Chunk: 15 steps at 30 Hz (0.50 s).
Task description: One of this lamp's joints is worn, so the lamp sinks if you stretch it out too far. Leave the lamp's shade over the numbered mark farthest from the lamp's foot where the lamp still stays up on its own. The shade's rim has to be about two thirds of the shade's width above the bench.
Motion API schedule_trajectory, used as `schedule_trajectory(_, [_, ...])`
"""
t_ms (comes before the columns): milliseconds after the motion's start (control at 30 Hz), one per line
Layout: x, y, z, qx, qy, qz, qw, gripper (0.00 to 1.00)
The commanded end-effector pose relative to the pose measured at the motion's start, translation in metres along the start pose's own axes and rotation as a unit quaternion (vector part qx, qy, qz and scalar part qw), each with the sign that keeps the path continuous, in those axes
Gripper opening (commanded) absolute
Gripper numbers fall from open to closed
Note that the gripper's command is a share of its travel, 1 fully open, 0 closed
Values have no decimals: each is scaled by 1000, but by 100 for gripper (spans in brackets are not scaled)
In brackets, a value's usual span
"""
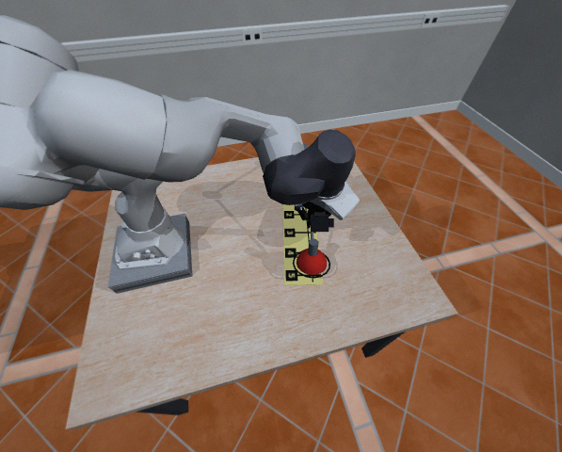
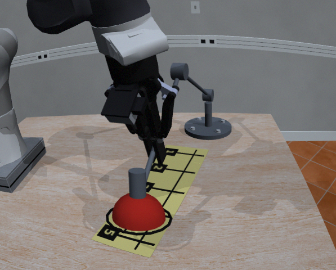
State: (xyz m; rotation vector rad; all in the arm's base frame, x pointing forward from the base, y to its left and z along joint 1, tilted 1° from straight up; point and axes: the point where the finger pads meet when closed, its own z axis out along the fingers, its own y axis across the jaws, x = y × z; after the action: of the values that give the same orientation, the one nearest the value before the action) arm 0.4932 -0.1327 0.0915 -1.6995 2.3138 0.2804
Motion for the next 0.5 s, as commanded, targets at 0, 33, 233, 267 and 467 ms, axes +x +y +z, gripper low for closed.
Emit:
schedule_trajectory(0, [-21,-1,-1,-1,-6,-2,1000,10])
schedule_trajectory(33, [-22,-1,-1,-1,-6,-3,1000,10])
schedule_trajectory(233, [-26,-2,-3,-1,-5,-3,1000,10])
schedule_trajectory(267, [-27,-2,-4,-1,-5,-3,1000,10])
schedule_trajectory(467, [-34,-2,-7,-2,-4,-3,1000,10])
